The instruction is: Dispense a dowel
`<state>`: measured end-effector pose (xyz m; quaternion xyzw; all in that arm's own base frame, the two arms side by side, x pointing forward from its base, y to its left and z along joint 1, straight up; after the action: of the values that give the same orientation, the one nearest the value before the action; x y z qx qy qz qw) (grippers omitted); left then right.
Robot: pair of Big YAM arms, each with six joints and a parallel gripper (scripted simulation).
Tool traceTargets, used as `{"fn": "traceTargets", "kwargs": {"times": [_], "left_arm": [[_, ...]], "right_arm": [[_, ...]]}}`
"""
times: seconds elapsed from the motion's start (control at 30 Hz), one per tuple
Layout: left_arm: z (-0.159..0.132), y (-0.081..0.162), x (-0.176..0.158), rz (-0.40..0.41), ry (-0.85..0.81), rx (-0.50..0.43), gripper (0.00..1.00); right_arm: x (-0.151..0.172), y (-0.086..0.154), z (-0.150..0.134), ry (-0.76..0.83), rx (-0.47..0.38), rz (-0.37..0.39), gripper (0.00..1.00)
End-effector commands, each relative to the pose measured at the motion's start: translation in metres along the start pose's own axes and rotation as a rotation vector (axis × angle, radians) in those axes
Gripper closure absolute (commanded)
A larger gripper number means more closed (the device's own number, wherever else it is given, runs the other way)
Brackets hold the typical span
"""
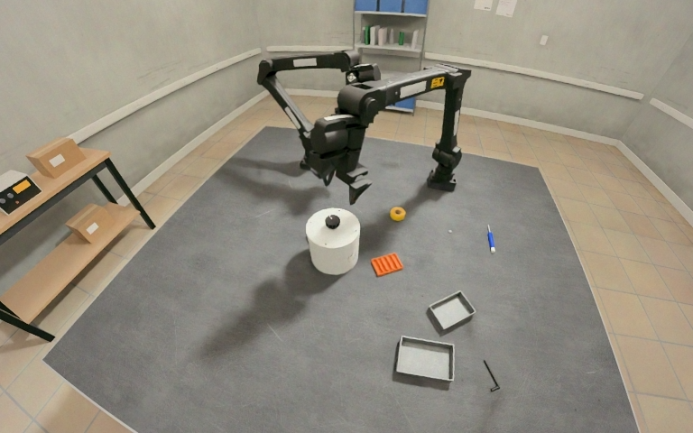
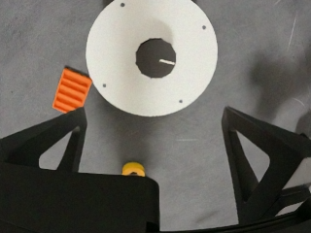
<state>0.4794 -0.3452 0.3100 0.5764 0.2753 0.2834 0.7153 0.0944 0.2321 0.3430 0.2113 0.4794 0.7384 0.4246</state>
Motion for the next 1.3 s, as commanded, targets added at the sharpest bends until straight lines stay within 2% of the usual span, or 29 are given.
{"fn": "traceTargets", "kwargs": {"times": [0.0,0.53,0.57,0.6,0.7,0.8,1.03,1.1,1.13,1.2,1.27], "left_arm": [[0.001,0.007,0.0,0.002,-0.001,-0.014,0.0],[0.001,0.007,0.0,0.002,-0.001,-0.014,0.0],[0.007,0.007,0.0,0.003,-0.002,-0.022,0.0],[0.004,0.037,0.009,0.02,0.01,-0.093,0.0],[-0.003,0.028,0.013,0.021,0.004,-0.075,0.0],[-0.002,0.019,0.02,0.025,0.012,-0.079,0.0],[-0.008,0.04,0.039,0.058,0.033,-0.18,0.0],[-0.008,0.04,0.039,0.058,0.033,-0.18,0.0],[-0.005,0.026,0.044,0.05,0.037,-0.171,0.0],[-0.01,0.045,0.049,0.071,0.043,-0.227,0.0],[-0.013,0.052,0.059,0.091,0.056,-0.264,0.0]], "right_arm": [[0.0,0.002,0.002,-0.003,-0.006,0.004,0.0],[0.0,0.002,0.002,-0.003,-0.006,0.004,0.0],[0.001,0.012,0.009,-0.014,-0.027,0.021,0.0],[0.002,0.013,0.02,-0.027,-0.043,0.026,0.0],[0.001,0.02,0.03,-0.045,-0.062,0.043,0.0],[-0.001,0.017,0.037,-0.065,-0.068,0.05,0.0],[-0.012,0.009,0.065,-0.146,-0.101,0.076,0.0],[-0.012,0.009,0.065,-0.146,-0.101,0.076,0.0],[-0.015,0.006,0.069,-0.16,-0.105,0.078,0.0],[-0.021,0.006,0.082,-0.195,-0.126,0.091,0.0],[-0.029,0.003,0.095,-0.23,-0.147,0.1,0.0]]}}
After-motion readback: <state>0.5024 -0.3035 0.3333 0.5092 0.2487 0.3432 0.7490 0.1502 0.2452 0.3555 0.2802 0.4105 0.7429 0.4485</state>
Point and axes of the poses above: on each arm, the point where the finger pads meet when closed, its own y axis back along the fingers, its own x axis across the jaws, z = x × y, the point moved 7 cm from there along y, back along the fingers, and after that the axes turned 12 degrees about -y, right-handed, at the moved point
